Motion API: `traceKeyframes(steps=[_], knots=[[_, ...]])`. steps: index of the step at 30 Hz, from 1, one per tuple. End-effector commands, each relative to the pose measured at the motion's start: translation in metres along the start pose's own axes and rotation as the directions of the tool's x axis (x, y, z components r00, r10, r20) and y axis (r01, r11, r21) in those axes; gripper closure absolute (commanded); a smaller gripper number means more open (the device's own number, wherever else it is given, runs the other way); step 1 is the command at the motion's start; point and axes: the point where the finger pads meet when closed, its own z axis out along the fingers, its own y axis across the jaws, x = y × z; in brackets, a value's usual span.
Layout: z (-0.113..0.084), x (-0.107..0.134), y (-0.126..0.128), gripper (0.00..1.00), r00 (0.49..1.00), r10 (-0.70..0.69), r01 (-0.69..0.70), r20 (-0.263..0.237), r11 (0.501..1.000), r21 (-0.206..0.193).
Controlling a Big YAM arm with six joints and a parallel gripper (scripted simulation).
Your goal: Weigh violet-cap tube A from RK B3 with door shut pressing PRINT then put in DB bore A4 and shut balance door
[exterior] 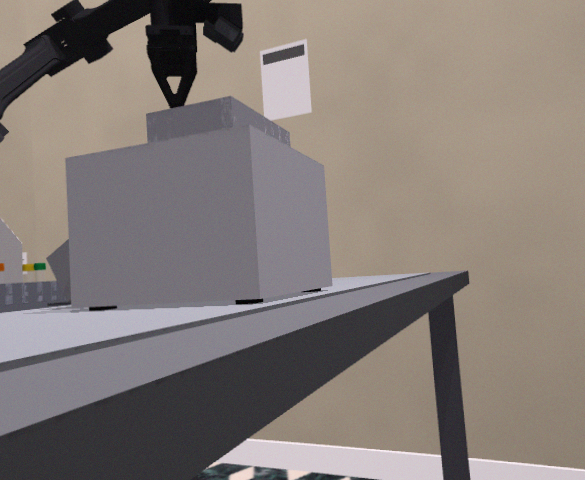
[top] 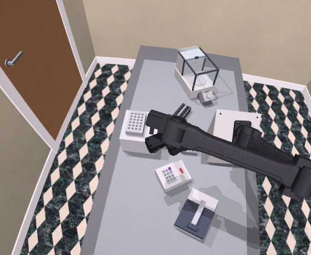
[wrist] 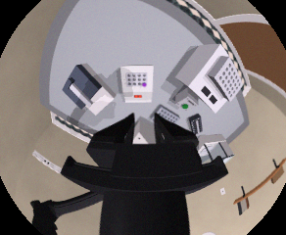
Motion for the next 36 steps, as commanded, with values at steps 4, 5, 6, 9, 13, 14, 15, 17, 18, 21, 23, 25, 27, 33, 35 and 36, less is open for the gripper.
traceKeyframes(steps=[4,5,6,9,13,14,15,17,18,21,23,25,27,33,35,36], knots=[[-0.008,-0.008,0.001,0.70,1.000,-0.019,0.019,0.012,1.000,0.011],[-0.008,-0.008,0.001,0.70,1.000,-0.019,0.019,0.012,1.000,0.011],[-0.008,-0.008,0.001,0.70,1.000,-0.019,0.019,0.012,1.000,0.011],[-0.008,-0.008,0.001,0.70,1.000,-0.019,0.019,0.012,1.000,0.011],[-0.008,-0.008,0.001,0.70,1.000,-0.019,0.019,0.012,1.000,0.011],[-0.008,-0.008,0.001,0.70,1.000,-0.019,0.019,0.012,1.000,0.011],[-0.008,-0.008,0.001,0.70,1.000,-0.019,0.019,0.012,1.000,0.011],[-0.003,0.010,-0.012,0.70,1.000,0.021,-0.021,-0.001,1.000,-0.003],[-0.003,0.013,-0.020,0.70,1.000,0.014,-0.014,0.003,1.000,0.002],[-0.003,0.022,-0.034,0.70,1.000,0.006,-0.006,0.010,1.000,0.009],[-0.003,0.033,-0.047,0.70,1.000,0.006,-0.006,0.010,1.000,0.009],[-0.003,0.033,-0.047,0.70,1.000,0.006,-0.006,0.010,1.000,0.009],[-0.003,0.044,-0.059,0.70,1.000,0.007,-0.007,0.010,1.000,0.009],[-0.003,0.078,-0.097,0.70,1.000,0.010,-0.010,0.009,1.000,0.009],[-0.010,0.081,-0.114,0.70,1.000,-0.004,0.004,0.017,1.000,0.026],[-0.006,0.091,-0.118,0.70,1.000,0.006,-0.006,0.012,1.000,0.015]])
